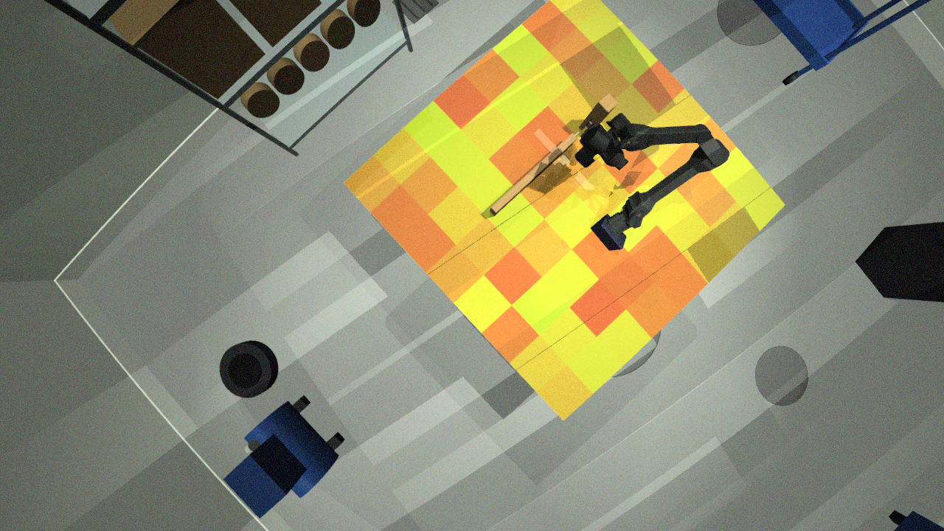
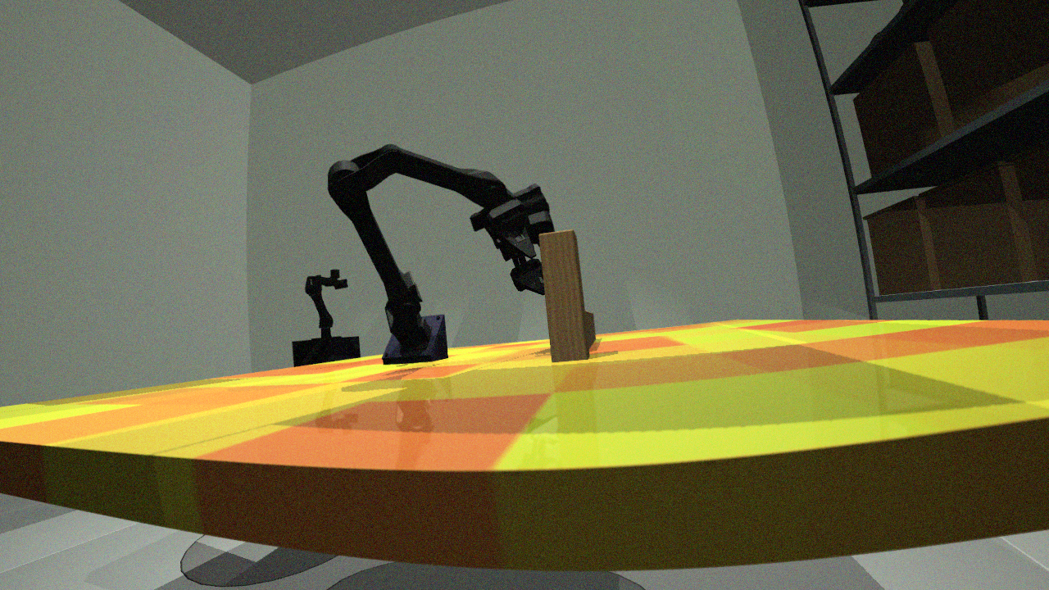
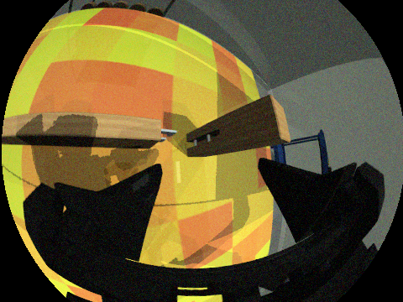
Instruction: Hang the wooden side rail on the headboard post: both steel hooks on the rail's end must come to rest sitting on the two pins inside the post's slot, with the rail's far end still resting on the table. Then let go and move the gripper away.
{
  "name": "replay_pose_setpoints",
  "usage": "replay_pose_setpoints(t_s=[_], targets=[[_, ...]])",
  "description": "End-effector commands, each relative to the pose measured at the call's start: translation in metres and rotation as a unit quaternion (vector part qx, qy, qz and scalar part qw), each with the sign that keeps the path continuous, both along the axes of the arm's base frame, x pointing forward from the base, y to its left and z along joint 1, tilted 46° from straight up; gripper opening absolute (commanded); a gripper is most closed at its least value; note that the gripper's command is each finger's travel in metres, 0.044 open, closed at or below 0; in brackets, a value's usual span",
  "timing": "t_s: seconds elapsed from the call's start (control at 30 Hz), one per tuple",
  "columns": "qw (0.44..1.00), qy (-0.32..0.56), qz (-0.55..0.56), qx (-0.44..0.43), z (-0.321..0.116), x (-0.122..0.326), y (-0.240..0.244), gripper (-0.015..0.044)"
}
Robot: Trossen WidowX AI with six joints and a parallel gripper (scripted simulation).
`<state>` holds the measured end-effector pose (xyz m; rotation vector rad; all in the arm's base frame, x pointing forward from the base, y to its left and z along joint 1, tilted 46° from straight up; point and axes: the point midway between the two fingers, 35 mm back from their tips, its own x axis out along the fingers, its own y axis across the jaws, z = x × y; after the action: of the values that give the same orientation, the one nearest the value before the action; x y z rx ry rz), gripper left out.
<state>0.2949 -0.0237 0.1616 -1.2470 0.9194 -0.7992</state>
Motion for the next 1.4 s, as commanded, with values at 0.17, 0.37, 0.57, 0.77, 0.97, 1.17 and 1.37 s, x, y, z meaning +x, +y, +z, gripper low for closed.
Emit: replay_pose_setpoints(t_s=[0.17,0.37,0.57,0.77,0.97,1.17,1.37], targets=[[0.861,-0.48,-0.031,0.168,-0.003,0.005,0.003,0.044],[0.857,-0.485,-0.031,0.17,-0.003,0.005,0.003,0.044],[0.857,-0.485,-0.031,0.17,-0.003,0.005,0.003,0.044],[0.857,-0.485,-0.031,0.17,-0.003,0.005,0.003,0.044],[0.857,-0.485,-0.031,0.17,-0.003,0.005,0.003,0.044],[0.857,-0.485,-0.031,0.17,-0.003,0.005,0.003,0.044],[0.941,-0.304,-0.052,0.141,-0.012,0.024,0.011,0.044]])
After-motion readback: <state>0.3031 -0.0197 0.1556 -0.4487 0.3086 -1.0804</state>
